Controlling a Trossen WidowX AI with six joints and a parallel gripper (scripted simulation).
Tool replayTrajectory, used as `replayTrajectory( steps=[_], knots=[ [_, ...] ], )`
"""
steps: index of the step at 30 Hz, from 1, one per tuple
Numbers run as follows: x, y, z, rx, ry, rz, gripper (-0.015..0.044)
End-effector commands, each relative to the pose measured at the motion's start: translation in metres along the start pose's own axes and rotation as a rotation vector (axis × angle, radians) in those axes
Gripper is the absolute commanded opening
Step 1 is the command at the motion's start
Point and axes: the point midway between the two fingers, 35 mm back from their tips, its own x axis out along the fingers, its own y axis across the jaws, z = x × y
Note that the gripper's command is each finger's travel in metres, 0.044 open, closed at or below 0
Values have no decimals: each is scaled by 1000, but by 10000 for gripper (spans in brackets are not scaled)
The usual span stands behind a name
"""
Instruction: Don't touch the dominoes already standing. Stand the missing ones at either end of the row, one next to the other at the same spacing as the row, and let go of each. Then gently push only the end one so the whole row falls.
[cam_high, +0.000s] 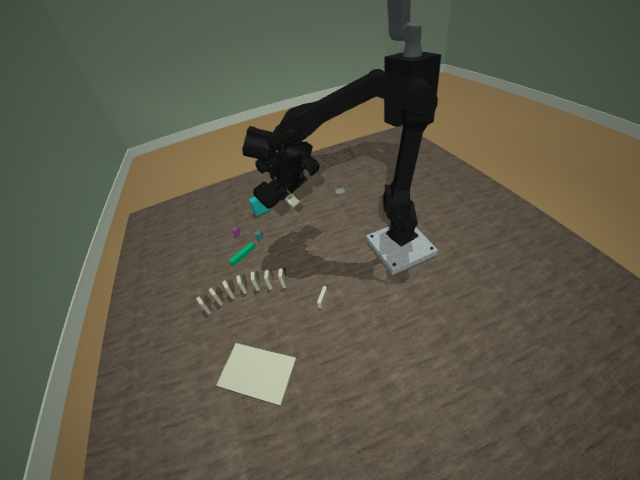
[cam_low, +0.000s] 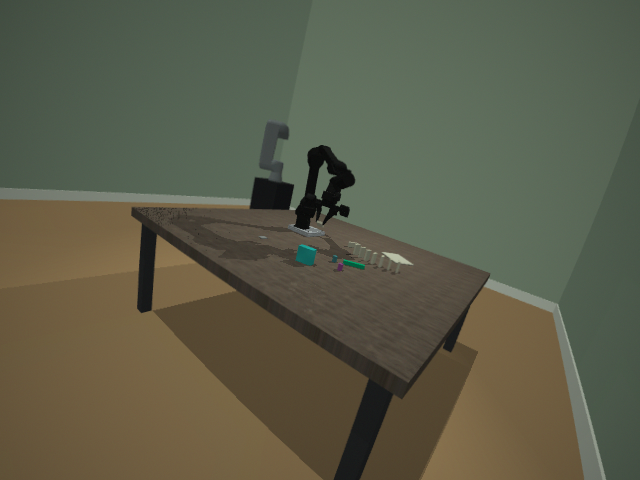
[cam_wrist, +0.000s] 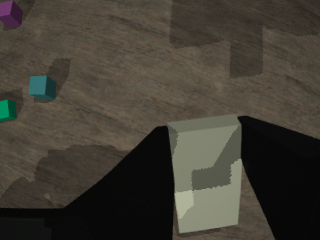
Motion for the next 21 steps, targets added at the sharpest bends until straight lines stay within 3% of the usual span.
replayTrajectory(
  steps=[1, 21],
  knots=[
    [6, 7, 0, -39, -77, -8, 107],
    [8, 38, 3, -117, -518, -47, 107]
  ],
)
